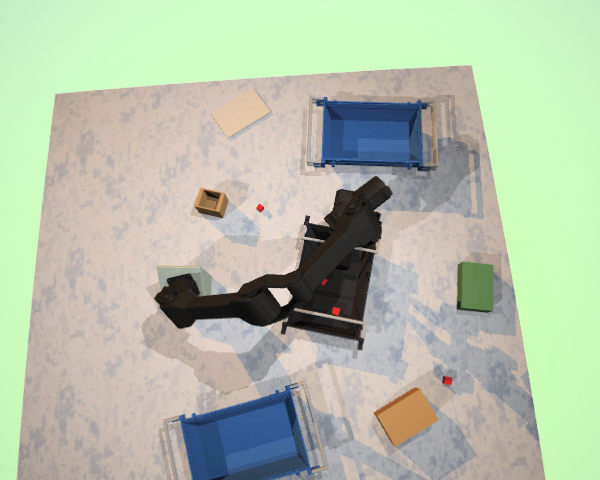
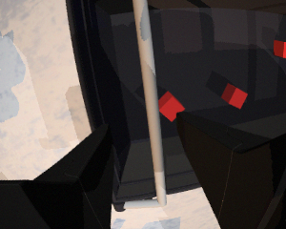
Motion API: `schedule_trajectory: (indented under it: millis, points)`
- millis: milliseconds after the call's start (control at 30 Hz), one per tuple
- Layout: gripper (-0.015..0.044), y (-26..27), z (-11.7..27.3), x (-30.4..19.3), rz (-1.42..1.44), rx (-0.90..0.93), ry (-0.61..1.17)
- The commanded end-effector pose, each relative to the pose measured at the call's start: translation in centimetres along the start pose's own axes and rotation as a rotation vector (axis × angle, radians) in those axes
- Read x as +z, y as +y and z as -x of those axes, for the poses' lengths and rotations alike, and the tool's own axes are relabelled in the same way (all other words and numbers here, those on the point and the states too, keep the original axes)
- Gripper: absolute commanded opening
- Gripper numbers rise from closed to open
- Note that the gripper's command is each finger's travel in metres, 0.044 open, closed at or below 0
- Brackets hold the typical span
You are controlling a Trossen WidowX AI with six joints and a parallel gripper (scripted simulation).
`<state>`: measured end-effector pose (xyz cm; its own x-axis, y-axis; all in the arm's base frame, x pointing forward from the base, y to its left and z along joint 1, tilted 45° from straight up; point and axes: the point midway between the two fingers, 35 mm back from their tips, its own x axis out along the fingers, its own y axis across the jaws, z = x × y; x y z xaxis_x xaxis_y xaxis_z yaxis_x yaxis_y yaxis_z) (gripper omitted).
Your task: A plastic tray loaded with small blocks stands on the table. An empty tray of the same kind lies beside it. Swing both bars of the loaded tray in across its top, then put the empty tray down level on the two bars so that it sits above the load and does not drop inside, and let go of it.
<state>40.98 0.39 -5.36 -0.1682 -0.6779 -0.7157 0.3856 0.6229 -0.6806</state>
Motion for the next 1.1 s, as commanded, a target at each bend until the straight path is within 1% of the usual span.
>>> schedule_trajectory:
  millis: [0,33,100,200,300,433,633,833,1067]
  points:
    - [0.0289,0.2,2.0,0.1,-0.003,0.005,-0.001]
    - [0.0315,-0.3,0.4,0.1,-0.013,0.001,0.002]
    - [0.0367,-2.6,0.7,1.1,-0.119,0.013,0.010]
    - [0.0440,-7.7,1.1,2.5,-0.348,0.035,0.027]
    - [0.0440,-11.4,1.2,3.1,-0.507,0.047,0.038]
    - [0.0440,-17.4,1.3,3.3,-0.778,0.060,0.055]
    - [0.0440,-26.2,1.2,1.6,-1.190,0.065,0.074]
    - [0.0440,-34.0,1.0,-2.4,-1.625,0.054,0.078]
    - [0.0440,-41.2,0.8,-9.6,-2.176,0.023,0.047]
